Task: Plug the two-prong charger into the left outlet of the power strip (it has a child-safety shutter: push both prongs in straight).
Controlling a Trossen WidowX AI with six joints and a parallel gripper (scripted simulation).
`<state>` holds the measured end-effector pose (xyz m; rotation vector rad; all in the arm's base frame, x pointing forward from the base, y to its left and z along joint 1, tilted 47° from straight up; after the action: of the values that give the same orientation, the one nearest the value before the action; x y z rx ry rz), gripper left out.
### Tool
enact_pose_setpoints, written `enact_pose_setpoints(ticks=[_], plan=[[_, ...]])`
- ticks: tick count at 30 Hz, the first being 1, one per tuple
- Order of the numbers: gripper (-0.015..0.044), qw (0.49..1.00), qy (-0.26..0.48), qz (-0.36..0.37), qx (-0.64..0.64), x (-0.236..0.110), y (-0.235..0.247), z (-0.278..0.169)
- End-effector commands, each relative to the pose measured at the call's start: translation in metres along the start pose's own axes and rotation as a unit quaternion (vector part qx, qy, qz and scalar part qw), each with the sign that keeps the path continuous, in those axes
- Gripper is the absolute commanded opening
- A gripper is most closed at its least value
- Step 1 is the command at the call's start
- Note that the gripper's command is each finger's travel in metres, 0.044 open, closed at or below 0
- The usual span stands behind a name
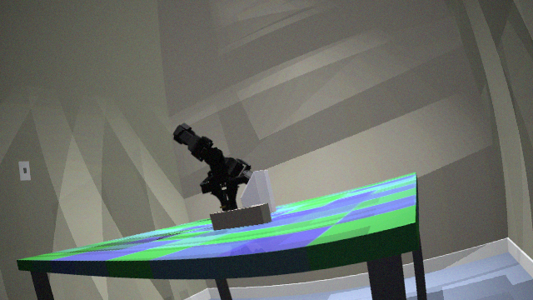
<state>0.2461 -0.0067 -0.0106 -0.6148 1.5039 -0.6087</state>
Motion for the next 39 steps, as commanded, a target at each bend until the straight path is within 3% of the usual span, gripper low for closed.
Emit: enact_pose_setpoints(ticks=[1, 39], plan=[[0.0, 1.0, 0.001, 0.002, -0.002, 0.002, 0.008, 0.002], [0.0, 0.999, 0.001, 0.001, -0.037, 0.017, 0.078, 0.012]])
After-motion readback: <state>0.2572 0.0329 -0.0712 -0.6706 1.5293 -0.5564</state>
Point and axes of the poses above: the point midway between the two fingers, 35 mm back from their tips, its own x axis out along the fingers, its own y axis across the jaws, z = x × y, the point moved 2 cm from there along -x, back along the fingers, and after that the axes turned 14 degrees about -x, right-handed, at the moved point
